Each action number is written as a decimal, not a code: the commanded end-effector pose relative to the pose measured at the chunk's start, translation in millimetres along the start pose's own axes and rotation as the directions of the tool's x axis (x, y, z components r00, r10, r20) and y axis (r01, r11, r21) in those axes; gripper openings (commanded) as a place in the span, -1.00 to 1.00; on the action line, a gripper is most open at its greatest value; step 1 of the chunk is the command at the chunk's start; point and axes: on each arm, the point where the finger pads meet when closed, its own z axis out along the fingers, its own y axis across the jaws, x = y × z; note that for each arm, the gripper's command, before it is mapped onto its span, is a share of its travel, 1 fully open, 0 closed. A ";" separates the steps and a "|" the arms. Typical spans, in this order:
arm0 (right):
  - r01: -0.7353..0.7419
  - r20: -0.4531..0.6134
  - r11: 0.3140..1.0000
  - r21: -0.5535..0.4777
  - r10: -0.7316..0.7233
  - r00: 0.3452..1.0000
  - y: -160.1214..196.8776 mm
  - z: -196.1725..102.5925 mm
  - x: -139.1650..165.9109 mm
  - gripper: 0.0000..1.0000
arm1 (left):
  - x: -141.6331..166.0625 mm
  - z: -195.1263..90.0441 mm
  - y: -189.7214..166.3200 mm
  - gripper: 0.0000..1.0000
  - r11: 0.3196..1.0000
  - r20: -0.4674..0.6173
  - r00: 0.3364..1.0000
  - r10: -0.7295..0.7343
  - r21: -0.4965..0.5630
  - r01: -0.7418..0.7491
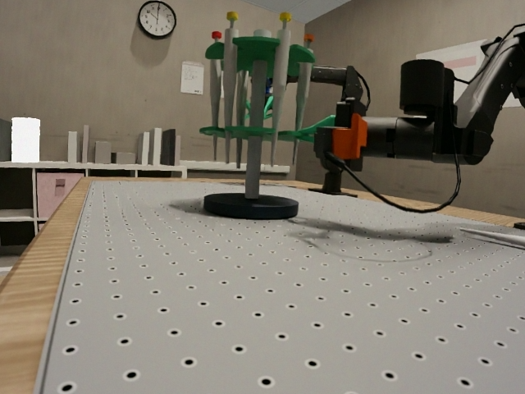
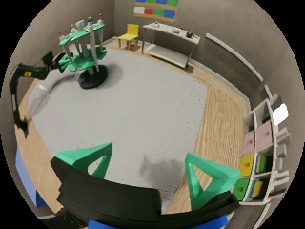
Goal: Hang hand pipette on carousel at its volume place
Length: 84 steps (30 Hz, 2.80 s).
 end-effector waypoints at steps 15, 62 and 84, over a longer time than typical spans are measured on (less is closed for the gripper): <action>0.008 0.023 1.000 -0.002 -0.008 1.000 -3.6 -1.2 -4.5 1.00 | -3.0 7.8 -23.5 -1.00 0.999 0.002 1.000 0.031 0.026 -0.031; 0.008 0.023 1.000 -0.002 -0.008 1.000 -3.6 -1.2 -4.5 1.00 | -13.9 9.2 -30.5 -1.00 0.998 -0.143 0.989 0.048 0.033 -0.044; 0.008 0.023 1.000 -0.002 -0.008 1.000 -3.6 -1.2 -4.5 1.00 | -13.9 9.2 -30.5 -1.00 0.998 -0.143 0.989 0.048 0.033 -0.044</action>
